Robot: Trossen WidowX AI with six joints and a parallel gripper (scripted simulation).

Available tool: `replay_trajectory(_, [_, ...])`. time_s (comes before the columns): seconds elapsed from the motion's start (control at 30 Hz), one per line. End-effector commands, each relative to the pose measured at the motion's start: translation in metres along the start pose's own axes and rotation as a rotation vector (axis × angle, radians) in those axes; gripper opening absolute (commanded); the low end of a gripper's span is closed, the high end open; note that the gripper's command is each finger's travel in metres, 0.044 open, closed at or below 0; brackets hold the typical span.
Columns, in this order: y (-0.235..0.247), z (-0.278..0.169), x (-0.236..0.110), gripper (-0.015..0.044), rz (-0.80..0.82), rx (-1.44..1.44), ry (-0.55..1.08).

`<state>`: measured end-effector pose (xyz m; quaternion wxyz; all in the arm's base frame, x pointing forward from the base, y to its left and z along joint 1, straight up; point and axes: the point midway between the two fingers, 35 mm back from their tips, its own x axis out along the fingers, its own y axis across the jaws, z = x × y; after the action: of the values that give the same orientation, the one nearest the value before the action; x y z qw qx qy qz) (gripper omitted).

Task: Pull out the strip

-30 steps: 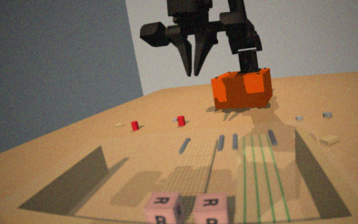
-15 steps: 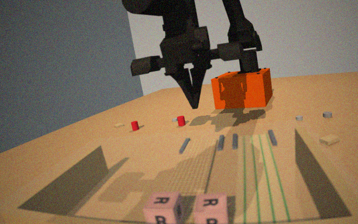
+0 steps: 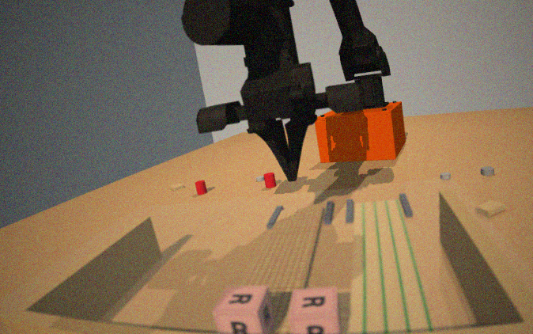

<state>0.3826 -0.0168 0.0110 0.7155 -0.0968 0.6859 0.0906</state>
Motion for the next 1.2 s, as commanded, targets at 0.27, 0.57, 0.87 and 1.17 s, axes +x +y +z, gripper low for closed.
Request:
replay_trajectory(0.27, [0.0,-0.002,0.022,0.0,0.003,-0.004,0.005])
replay_trajectory(0.57, [-0.001,-0.004,0.037,0.0,0.003,-0.004,0.005])
replay_trajectory(0.87, [-0.001,-0.007,0.049,0.0,0.003,-0.004,0.006])
replay_trajectory(1.17, [-0.001,-0.007,0.049,0.0,0.003,-0.004,0.006])
